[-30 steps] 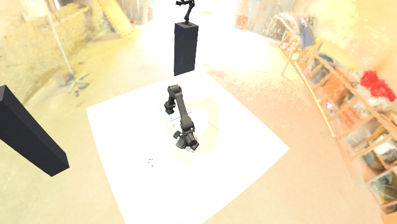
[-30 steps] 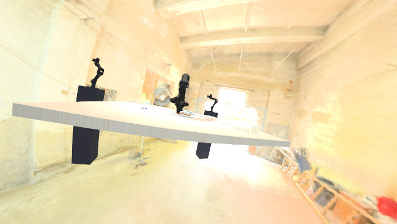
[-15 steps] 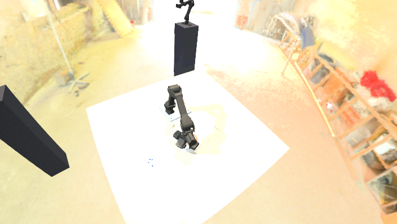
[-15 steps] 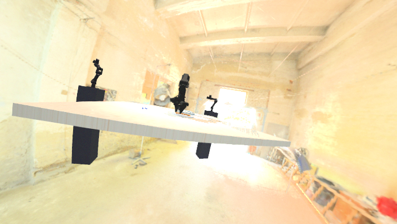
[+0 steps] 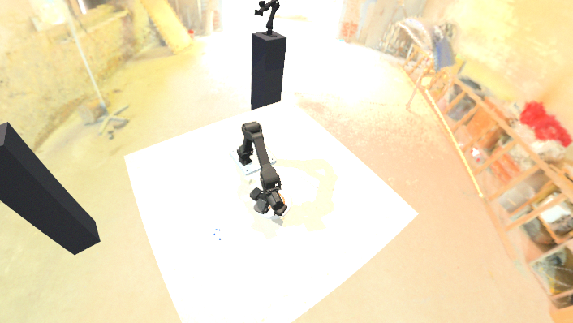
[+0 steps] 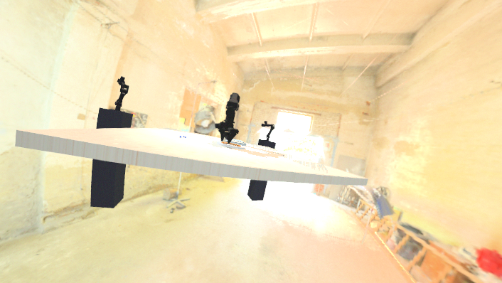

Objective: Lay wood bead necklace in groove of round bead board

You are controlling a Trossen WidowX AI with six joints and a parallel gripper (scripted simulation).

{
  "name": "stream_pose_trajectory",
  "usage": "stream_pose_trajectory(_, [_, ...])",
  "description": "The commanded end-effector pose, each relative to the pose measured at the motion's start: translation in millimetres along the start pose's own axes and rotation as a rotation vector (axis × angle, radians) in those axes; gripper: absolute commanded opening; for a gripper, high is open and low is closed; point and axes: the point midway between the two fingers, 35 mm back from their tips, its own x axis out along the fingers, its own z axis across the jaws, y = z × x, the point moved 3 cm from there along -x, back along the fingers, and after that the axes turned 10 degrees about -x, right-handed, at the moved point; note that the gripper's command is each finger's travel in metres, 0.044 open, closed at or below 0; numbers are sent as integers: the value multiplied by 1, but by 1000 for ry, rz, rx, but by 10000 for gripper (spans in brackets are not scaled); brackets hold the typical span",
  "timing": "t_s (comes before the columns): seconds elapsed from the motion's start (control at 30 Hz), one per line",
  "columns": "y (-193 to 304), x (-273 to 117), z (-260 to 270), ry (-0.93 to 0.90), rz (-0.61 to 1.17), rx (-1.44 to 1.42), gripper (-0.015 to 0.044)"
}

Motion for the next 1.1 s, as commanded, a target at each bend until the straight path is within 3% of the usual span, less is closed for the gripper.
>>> stream_pose_trajectory(0.0, [0,-1,1,-4,1,4,440])
stream_pose_trajectory(0.4, [0,-1,1,-4,1,4,440])
stream_pose_trajectory(0.63, [10,-32,1,-4,2,98,256])
stream_pose_trajectory(0.8, [11,-29,1,-4,2,101,125])
stream_pose_trajectory(1.07, [9,-24,2,-11,-6,94,120])
